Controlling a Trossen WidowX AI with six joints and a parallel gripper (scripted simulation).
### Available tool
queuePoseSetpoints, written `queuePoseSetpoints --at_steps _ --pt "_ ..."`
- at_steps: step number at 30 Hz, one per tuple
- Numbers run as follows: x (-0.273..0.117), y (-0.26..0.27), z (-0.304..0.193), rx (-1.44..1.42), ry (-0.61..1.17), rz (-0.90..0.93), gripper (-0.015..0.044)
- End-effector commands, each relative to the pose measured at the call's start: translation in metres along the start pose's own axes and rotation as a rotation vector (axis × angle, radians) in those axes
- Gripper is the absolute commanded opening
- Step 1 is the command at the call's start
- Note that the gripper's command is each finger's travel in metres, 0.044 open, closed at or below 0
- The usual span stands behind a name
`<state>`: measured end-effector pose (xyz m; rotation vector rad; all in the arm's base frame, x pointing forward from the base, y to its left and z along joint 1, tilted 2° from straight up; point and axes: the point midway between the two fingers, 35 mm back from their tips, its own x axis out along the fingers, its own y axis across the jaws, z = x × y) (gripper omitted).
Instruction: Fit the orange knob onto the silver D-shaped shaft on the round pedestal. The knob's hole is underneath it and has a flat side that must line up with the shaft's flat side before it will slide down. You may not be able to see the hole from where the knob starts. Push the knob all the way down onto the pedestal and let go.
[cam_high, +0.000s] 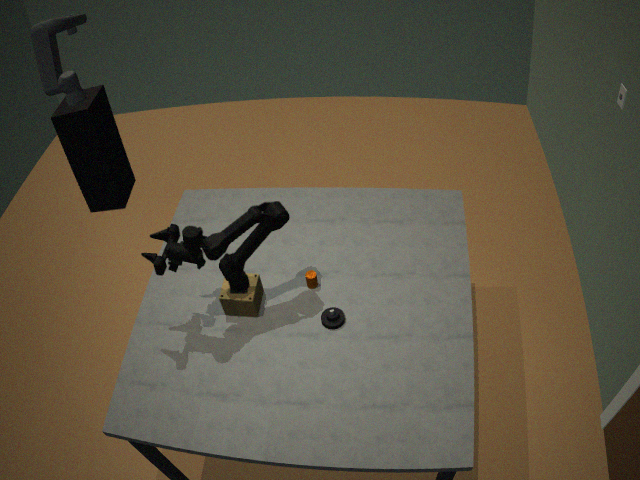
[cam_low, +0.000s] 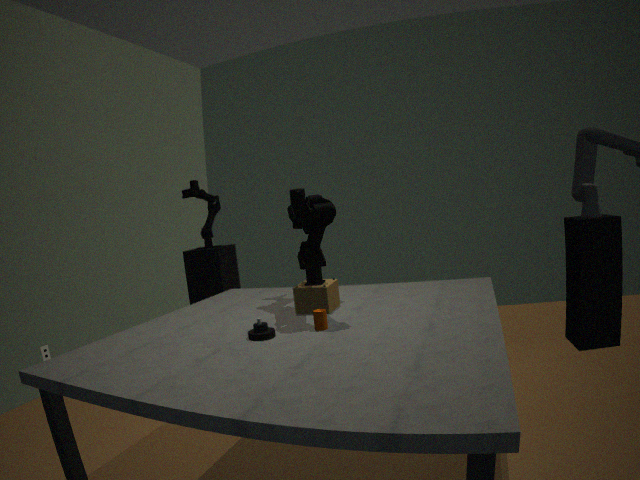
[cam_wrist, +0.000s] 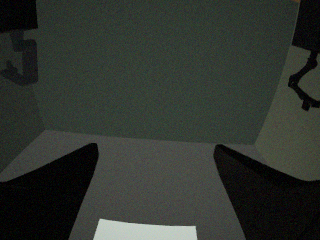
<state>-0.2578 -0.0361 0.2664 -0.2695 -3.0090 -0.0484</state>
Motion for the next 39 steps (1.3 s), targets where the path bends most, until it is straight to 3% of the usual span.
queuePoseSetpoints --at_steps 1,4,11,22,30,39 --pt "0.0 0.0 0.0 0.0 0.0 0.0 0.0426" --pt "-0.004 -0.024 0.003 -0.056 -0.026 -0.094 0.044" --pt "-0.054 -0.127 0.017 -0.337 -0.077 -0.55 0.044" --pt "-0.211 -0.224 0.037 -0.805 0.089 -1.268 0.044" --pt "-0.347 -0.218 0.049 -1.131 0.434 -1.74 0.044" --pt "-0.478 -0.138 0.07 -1.442 0.997 -2.187 0.044"
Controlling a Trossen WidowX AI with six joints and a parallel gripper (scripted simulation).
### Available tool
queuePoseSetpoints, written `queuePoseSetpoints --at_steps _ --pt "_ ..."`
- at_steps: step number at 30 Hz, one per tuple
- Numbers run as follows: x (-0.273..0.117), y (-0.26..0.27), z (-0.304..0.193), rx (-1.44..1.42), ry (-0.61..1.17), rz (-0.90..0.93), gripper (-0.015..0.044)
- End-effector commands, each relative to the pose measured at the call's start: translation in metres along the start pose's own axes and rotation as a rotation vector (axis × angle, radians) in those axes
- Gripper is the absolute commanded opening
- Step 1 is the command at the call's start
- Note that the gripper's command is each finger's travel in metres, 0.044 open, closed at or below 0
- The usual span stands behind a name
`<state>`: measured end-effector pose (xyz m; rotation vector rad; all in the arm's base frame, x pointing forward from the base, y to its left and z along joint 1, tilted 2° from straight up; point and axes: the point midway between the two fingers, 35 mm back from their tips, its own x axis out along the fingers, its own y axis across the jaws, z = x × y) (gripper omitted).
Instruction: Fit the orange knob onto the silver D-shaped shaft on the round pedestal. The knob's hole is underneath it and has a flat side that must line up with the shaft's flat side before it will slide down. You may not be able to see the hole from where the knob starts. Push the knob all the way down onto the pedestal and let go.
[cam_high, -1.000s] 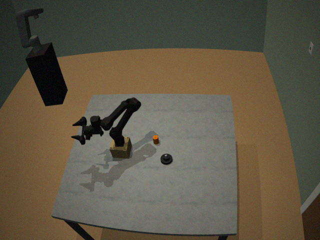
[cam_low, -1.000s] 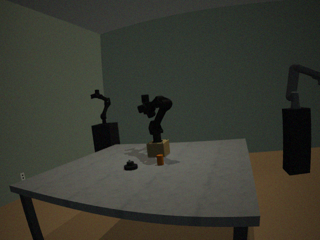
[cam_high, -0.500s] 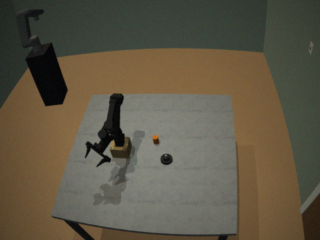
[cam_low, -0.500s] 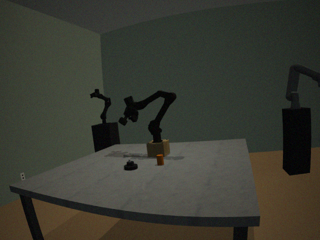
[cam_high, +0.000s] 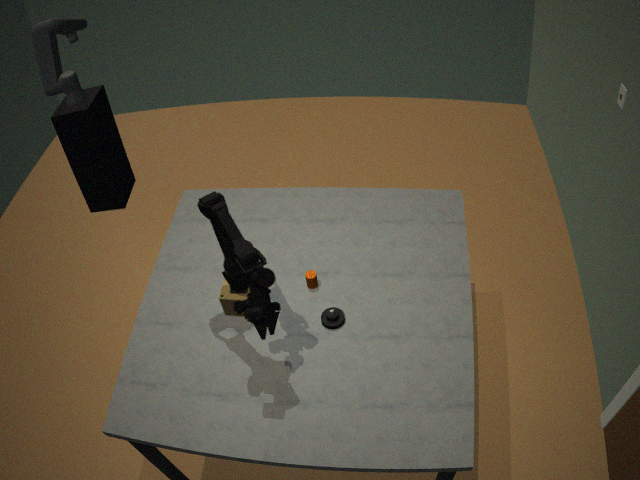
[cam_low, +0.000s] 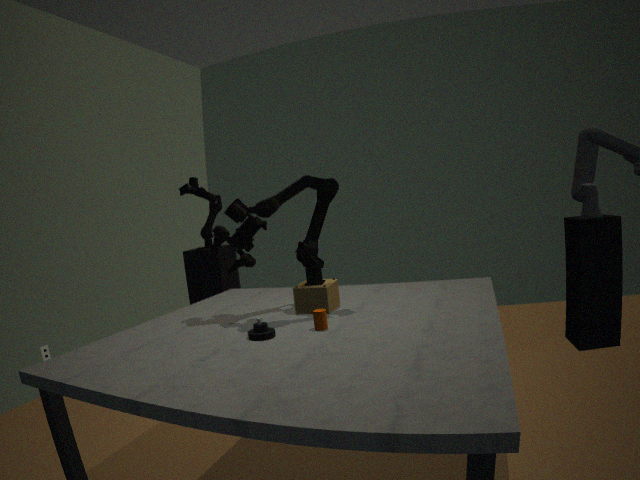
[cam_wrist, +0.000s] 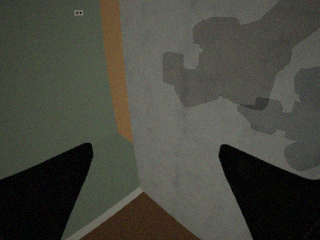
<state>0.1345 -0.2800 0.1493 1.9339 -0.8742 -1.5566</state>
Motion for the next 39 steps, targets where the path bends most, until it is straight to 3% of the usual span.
queuePoseSetpoints --at_steps 1,11,23,32,39 --pt "-0.009 -0.047 -0.05 -0.27 0.12 -0.159 0.044" --pt "-0.081 -0.177 -0.123 -0.979 0.421 -0.467 0.044" --pt "-0.196 -0.305 -0.106 -1.795 0.707 -0.701 0.044" --pt "-0.202 -0.309 -0.101 -1.838 0.719 -0.71 0.044" --pt "-0.179 -0.335 -0.095 -1.839 0.719 -0.71 0.044"
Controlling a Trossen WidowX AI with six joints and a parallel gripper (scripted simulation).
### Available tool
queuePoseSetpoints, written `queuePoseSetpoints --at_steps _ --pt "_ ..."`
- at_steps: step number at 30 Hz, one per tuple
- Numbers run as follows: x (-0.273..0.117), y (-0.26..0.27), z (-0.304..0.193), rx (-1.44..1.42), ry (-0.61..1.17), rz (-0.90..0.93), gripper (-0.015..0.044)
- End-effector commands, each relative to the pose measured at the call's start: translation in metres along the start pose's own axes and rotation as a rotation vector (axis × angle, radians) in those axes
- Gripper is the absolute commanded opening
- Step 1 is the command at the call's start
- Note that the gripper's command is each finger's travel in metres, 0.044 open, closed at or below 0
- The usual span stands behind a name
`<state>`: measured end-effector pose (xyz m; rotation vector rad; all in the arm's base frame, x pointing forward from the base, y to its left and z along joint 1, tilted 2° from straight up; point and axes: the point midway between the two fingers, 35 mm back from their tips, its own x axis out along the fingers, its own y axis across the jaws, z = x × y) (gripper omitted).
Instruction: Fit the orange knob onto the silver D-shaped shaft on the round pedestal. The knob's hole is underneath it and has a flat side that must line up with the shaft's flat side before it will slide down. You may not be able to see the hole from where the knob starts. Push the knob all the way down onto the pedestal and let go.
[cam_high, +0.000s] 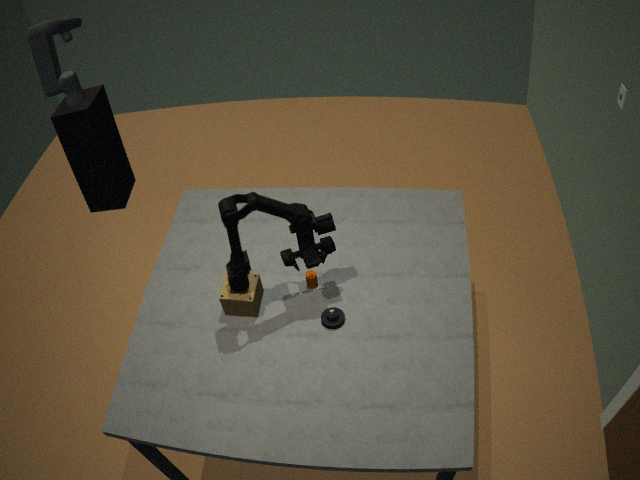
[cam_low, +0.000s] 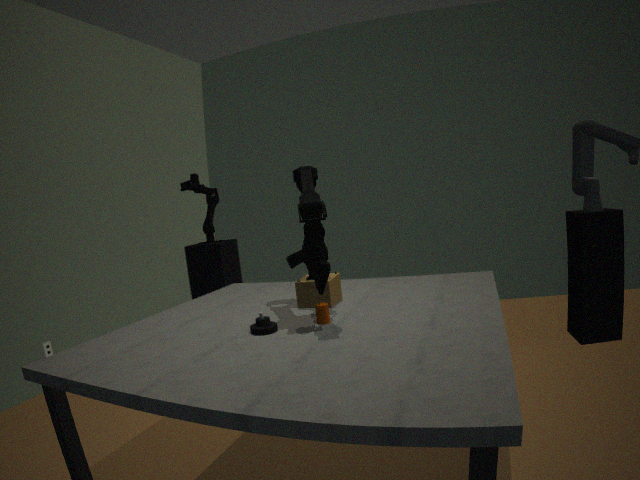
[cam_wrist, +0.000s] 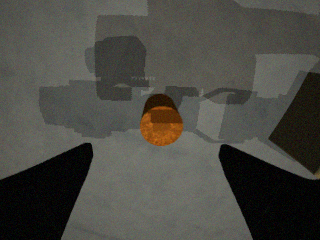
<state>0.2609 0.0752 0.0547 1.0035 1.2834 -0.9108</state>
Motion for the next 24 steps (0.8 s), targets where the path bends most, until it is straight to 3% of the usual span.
queuePoseSetpoints --at_steps 1,24 --pt "0.012 -0.002 -0.001 -0.008 0.005 -0.012 0.044" --pt "0.051 -0.003 -0.001 -0.008 0.005 -0.012 0.044"
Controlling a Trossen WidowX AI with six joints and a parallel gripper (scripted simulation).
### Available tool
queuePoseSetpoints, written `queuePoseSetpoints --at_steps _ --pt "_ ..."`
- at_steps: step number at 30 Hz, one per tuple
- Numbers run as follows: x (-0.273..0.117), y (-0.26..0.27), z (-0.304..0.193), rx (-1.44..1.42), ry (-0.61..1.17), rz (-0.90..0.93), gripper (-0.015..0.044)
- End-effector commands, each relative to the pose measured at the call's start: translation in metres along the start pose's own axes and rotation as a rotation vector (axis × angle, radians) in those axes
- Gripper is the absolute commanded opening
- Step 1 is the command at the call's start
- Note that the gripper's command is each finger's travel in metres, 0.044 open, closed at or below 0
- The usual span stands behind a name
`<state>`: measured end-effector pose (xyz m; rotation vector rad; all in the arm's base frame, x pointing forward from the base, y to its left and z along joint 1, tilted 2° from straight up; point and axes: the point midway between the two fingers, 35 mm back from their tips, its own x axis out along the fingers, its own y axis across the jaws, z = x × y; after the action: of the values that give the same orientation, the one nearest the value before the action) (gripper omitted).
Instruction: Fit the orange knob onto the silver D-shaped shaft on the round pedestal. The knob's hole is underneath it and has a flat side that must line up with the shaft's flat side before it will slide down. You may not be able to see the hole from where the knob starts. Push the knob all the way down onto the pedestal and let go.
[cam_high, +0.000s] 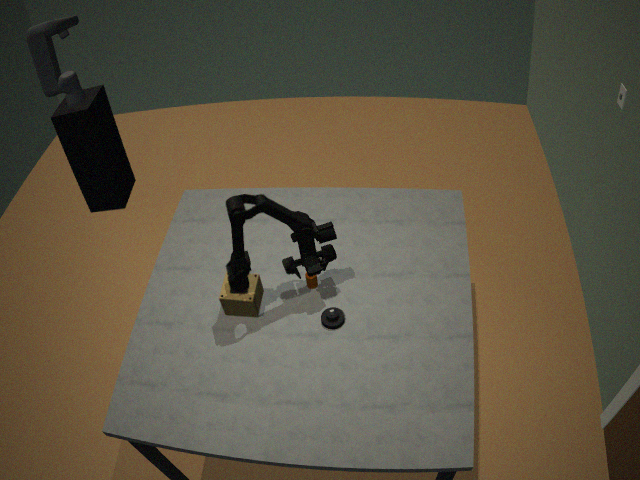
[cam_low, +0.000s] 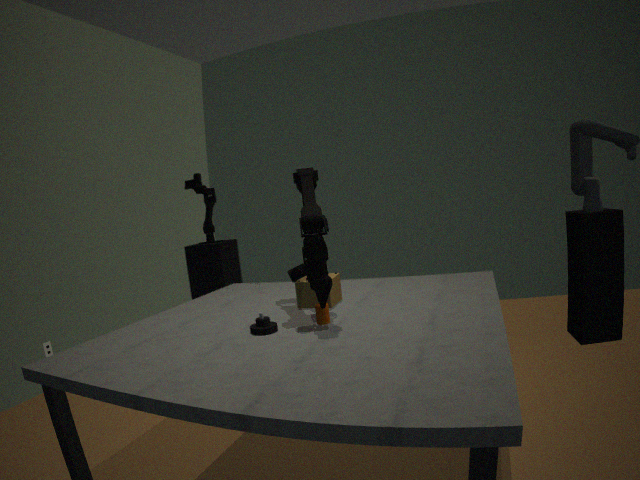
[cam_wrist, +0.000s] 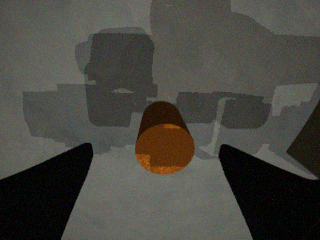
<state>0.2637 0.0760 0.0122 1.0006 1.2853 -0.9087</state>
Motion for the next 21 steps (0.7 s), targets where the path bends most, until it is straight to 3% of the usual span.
queuePoseSetpoints --at_steps 1,21 --pt "0.01 -0.002 -0.001 -0.005 0.004 -0.012 0.044" --pt "0.042 -0.004 -0.001 -0.005 0.004 -0.012 0.044"
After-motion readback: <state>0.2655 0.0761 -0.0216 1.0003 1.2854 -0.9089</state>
